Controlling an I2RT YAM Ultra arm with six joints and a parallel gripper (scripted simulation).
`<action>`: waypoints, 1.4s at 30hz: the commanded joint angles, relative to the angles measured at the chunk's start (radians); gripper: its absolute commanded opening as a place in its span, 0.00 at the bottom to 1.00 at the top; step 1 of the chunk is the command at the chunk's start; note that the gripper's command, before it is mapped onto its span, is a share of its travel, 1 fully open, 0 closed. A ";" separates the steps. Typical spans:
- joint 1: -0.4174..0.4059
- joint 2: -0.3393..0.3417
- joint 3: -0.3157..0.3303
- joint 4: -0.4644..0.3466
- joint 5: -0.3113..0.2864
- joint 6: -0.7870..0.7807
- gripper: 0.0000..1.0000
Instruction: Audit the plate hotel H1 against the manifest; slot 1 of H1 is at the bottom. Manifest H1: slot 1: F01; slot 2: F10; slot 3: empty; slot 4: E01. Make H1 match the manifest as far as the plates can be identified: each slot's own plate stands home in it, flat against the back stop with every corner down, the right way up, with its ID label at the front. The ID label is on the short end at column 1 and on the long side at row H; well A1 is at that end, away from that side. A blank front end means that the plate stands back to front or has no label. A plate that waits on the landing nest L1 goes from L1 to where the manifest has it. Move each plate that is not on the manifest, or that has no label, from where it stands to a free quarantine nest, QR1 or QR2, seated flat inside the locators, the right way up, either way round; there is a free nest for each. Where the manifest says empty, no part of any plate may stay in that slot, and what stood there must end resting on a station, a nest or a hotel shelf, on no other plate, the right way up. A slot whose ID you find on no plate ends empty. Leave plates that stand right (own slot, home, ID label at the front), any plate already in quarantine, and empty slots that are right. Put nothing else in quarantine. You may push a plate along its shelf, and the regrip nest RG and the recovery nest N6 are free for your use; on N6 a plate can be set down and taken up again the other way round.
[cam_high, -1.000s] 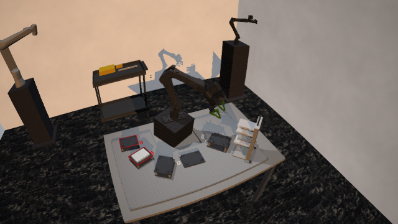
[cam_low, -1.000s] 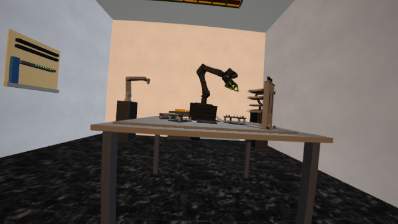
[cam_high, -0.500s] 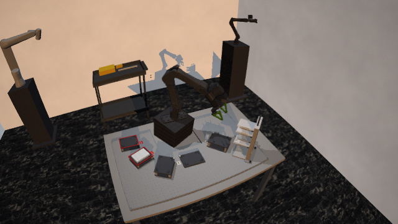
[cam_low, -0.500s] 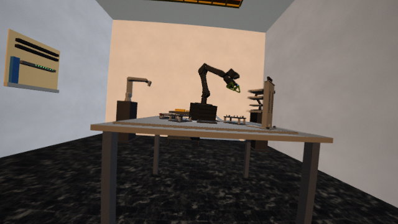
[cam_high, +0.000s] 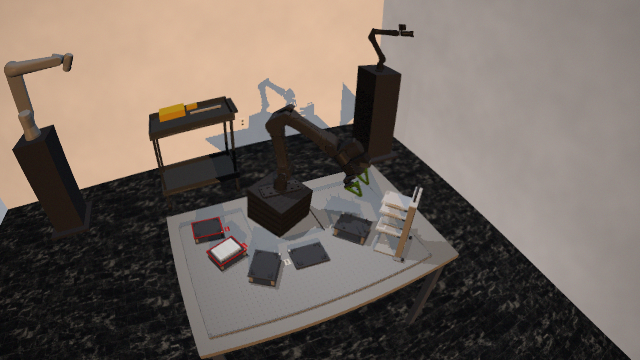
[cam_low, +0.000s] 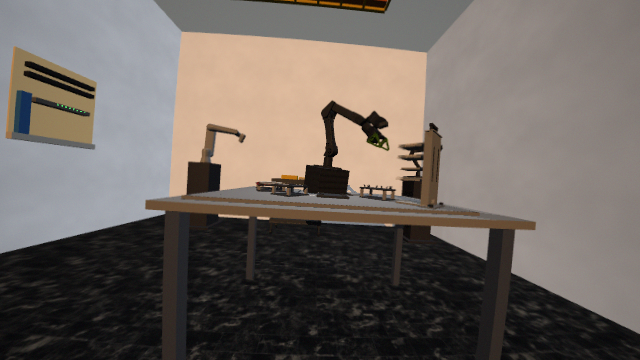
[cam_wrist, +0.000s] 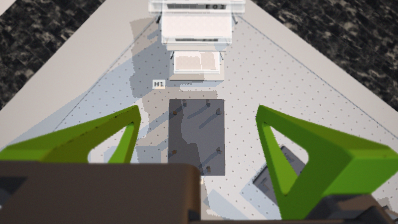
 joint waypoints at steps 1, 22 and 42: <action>-0.002 0.006 0.029 0.047 -0.002 -0.006 1.00; -0.024 0.120 0.075 0.118 -0.019 -0.020 1.00; -0.025 0.123 0.076 0.120 -0.020 -0.020 1.00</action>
